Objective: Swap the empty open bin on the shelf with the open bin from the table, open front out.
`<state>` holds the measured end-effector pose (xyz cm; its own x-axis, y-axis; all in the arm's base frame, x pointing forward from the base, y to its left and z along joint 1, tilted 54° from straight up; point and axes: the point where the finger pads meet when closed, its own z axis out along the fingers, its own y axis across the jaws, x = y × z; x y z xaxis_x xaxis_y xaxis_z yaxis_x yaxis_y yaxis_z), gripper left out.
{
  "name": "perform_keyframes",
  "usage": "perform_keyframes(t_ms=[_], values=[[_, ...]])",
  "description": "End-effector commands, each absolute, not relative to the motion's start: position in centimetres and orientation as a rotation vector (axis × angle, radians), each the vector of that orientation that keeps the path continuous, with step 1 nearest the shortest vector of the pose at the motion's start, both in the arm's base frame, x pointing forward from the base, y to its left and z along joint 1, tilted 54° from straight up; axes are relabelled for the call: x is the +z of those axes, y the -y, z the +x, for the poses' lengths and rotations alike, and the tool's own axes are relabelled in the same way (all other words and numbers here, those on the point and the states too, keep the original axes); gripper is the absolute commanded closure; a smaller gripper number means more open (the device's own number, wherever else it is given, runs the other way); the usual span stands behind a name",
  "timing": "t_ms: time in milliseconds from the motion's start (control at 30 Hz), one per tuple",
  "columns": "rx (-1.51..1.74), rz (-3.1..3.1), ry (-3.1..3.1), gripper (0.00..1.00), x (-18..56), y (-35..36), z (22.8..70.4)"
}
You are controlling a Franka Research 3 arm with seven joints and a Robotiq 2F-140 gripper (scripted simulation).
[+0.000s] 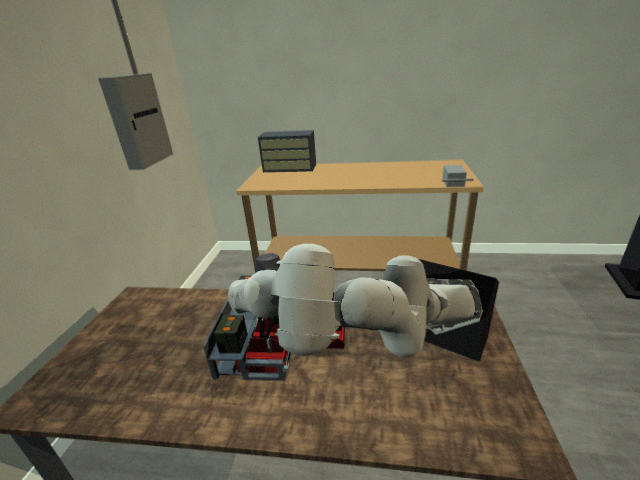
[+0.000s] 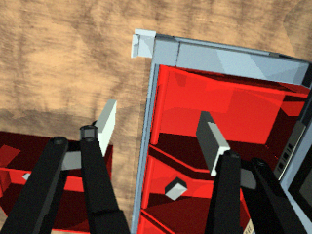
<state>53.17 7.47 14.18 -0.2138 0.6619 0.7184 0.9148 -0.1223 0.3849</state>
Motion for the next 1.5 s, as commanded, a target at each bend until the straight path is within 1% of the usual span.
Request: perform_keyframes(t_ms=[0, 1467], values=[[-1.258, -1.762, 1.868, 0.43, 13.87, -7.7, 53.57], [-1.258, -1.762, 1.868, 0.43, 13.43, -8.28, 53.85]])
